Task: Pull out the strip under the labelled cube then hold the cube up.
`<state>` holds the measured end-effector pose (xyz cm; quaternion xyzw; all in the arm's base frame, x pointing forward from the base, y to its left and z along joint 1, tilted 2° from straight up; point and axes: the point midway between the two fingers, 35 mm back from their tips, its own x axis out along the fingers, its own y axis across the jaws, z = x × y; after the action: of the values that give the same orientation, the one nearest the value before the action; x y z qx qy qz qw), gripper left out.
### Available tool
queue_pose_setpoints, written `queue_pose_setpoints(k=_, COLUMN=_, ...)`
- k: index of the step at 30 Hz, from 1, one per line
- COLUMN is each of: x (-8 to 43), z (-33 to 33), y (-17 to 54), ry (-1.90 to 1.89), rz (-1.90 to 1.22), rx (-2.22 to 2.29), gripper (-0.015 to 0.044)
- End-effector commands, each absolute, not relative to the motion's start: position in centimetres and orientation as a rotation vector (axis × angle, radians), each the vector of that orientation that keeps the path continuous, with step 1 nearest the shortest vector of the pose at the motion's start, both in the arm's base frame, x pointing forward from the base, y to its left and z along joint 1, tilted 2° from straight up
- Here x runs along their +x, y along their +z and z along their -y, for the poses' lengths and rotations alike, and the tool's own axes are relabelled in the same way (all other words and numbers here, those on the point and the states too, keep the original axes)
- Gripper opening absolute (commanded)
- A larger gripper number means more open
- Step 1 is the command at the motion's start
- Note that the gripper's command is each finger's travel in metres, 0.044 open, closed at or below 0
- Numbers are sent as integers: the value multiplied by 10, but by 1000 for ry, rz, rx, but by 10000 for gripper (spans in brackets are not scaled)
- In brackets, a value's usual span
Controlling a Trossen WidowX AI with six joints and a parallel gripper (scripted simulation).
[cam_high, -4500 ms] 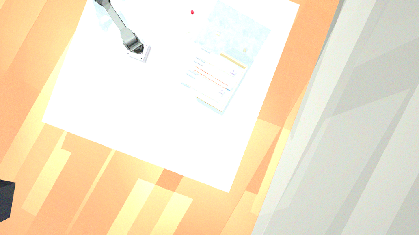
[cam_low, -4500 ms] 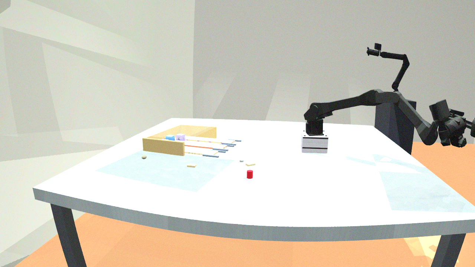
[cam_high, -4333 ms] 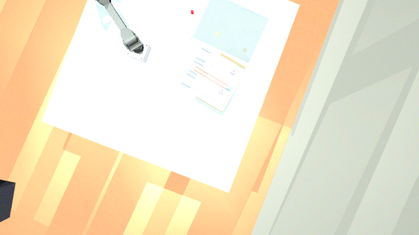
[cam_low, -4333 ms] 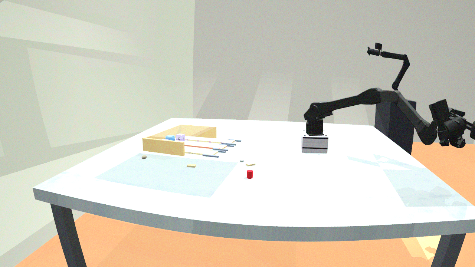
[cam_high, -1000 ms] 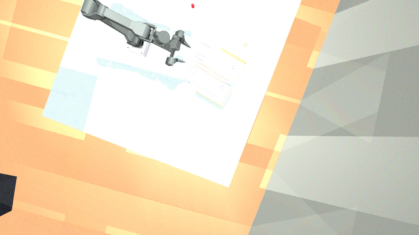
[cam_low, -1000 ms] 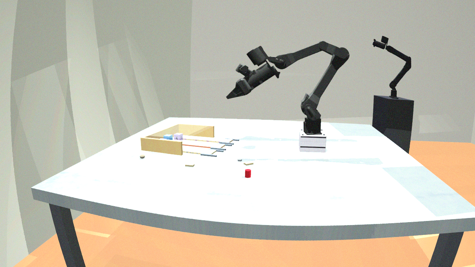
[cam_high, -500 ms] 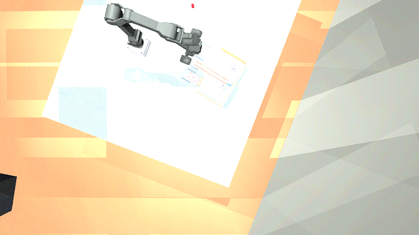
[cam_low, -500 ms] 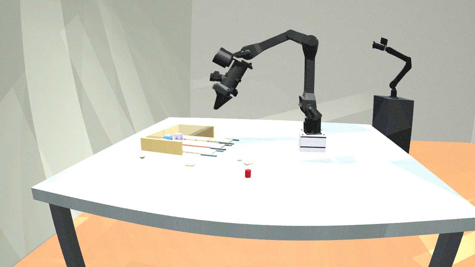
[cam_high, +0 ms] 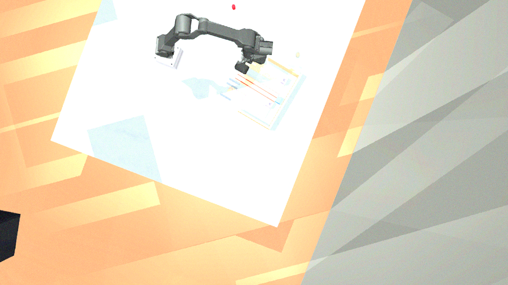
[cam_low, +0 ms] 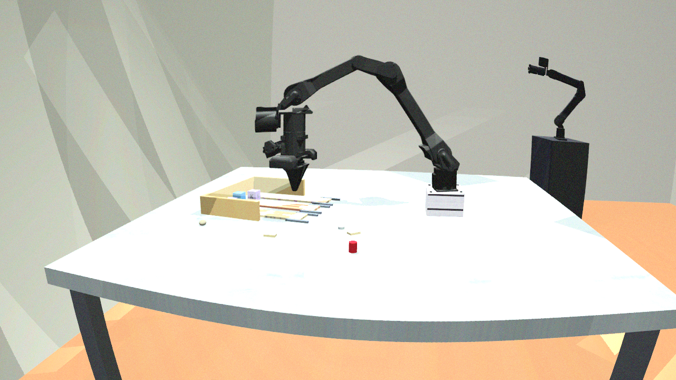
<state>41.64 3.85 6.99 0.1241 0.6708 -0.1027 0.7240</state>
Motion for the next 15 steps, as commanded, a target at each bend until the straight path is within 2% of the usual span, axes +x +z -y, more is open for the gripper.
queue_pose_setpoints(k=1, x=421, z=-39, y=72, ry=-239, rz=-1483, rx=279, gripper=0)
queue_pose_setpoints(k=15, x=423, z=-40, y=50, ry=-239, rz=-1483, rx=279, gripper=0)
